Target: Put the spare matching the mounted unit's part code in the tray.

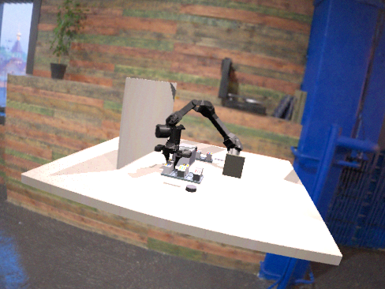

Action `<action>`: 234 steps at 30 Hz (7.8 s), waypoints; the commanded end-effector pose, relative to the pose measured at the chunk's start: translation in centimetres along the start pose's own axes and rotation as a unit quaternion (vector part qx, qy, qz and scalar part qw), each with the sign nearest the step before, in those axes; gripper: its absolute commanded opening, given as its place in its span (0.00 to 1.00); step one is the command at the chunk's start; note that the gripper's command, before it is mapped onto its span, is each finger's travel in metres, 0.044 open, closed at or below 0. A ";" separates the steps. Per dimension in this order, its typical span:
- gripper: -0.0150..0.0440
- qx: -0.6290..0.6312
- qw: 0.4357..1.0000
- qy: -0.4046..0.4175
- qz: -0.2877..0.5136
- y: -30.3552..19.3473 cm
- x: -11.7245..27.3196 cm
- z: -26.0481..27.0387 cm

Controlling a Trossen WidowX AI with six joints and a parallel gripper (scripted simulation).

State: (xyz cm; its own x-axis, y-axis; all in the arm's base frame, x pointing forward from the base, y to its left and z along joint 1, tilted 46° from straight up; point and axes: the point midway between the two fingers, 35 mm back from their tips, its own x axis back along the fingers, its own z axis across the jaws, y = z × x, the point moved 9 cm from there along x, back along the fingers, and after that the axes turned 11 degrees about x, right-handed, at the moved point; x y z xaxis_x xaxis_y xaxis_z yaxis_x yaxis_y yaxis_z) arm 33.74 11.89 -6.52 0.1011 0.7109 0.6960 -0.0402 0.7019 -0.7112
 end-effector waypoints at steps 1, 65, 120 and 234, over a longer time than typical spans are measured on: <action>0.25 -0.004 1.000 -0.011 -0.005 0.1 2.9 -0.3; 0.25 -0.011 1.000 -0.015 -0.017 -28.5 12.5 0.6; 0.25 -0.001 1.000 -0.009 -0.001 -35.4 8.8 3.5; 0.25 -0.002 1.000 -0.009 0.004 -35.6 -0.1 3.8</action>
State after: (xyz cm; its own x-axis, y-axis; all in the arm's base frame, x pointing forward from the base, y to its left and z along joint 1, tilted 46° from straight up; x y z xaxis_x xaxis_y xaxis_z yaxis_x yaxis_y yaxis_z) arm 31.50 -12.89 19.29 0.0803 0.7166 0.6928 -0.0307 0.6965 -0.7169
